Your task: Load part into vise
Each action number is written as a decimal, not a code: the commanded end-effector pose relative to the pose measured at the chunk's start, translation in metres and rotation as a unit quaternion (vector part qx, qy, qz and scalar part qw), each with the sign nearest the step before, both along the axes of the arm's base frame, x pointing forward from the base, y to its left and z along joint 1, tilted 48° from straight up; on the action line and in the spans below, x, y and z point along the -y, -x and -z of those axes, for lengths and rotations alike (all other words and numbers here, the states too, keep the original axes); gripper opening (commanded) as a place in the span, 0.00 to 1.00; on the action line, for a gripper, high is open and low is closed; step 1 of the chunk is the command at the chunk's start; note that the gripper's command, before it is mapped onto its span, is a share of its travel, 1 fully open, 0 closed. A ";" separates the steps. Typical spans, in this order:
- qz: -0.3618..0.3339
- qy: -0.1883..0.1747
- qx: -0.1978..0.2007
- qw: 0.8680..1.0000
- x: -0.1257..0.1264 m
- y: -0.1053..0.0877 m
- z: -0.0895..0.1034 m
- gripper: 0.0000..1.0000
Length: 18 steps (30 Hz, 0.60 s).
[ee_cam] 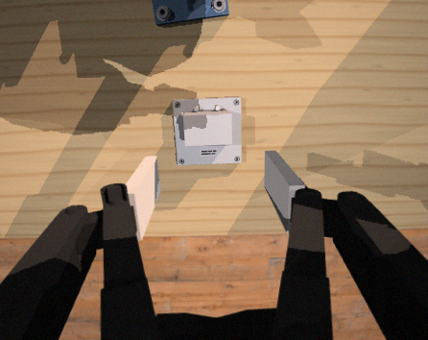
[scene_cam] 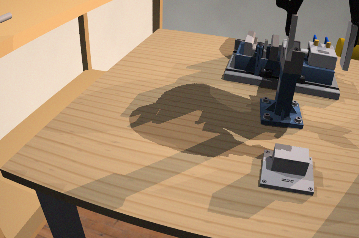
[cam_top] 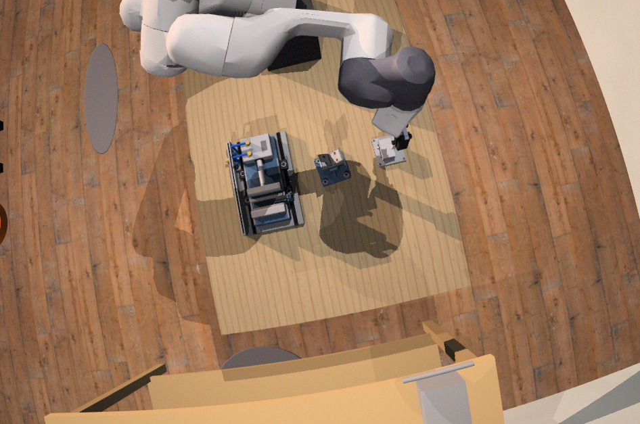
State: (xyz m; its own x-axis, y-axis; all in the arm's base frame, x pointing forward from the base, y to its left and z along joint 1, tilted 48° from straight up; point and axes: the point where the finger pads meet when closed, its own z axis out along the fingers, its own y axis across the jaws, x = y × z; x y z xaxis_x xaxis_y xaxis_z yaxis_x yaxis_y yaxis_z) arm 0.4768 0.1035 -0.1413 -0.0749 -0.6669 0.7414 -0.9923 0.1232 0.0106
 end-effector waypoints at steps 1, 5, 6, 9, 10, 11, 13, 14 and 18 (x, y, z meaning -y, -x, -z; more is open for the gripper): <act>0.001 -0.002 0.004 1.000 0.003 -0.001 0.004 0.51; 0.001 -0.002 0.004 1.000 0.010 0.000 0.010 0.51; 0.001 -0.002 0.004 1.000 0.011 0.000 0.012 0.51; 0.001 -0.002 0.004 1.000 0.017 0.001 0.017 0.51; 0.001 -0.002 0.004 1.000 0.019 0.001 0.018 0.51; 0.001 -0.002 0.004 1.000 0.021 0.001 0.020 0.51; 0.001 -0.002 0.004 1.000 0.025 0.002 0.024 0.51; 0.001 -0.002 0.004 1.000 0.027 0.002 0.026 0.51; 0.001 -0.002 0.004 1.000 0.031 0.002 0.030 0.51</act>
